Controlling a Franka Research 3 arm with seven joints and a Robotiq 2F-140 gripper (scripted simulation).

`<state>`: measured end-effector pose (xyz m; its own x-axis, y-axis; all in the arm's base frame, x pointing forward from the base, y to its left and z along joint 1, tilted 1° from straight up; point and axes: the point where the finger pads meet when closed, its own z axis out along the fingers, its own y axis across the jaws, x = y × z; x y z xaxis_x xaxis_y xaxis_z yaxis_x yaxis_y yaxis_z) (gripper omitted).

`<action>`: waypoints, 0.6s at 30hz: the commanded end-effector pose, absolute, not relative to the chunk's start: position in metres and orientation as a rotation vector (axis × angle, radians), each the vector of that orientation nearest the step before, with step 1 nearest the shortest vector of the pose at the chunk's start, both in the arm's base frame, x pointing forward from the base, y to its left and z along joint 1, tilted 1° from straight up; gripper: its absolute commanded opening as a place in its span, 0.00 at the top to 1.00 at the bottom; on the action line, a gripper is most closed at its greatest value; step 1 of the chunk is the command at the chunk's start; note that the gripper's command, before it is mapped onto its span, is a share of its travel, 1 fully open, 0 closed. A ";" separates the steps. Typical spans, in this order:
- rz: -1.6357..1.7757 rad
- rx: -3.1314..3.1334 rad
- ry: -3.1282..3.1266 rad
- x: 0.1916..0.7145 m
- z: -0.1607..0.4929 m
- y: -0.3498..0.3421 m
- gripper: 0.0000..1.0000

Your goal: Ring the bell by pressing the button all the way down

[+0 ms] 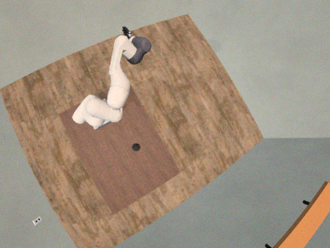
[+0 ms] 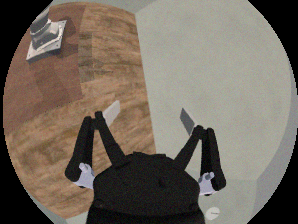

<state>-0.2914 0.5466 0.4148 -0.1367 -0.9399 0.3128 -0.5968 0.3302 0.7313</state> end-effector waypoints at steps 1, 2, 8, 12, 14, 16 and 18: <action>-0.583 1.340 -1.899 -0.259 0.401 0.560 0.00; -0.586 1.333 -1.920 -0.248 0.397 0.564 0.00; -0.596 1.292 -2.036 -0.186 0.372 0.581 0.00; -0.599 1.264 -2.105 -0.149 0.357 0.588 0.00; -0.600 1.247 -2.142 -0.128 0.349 0.590 0.00; -0.599 1.229 -2.181 -0.106 0.341 0.592 0.00; -0.598 1.210 -2.220 -0.084 0.333 0.593 0.00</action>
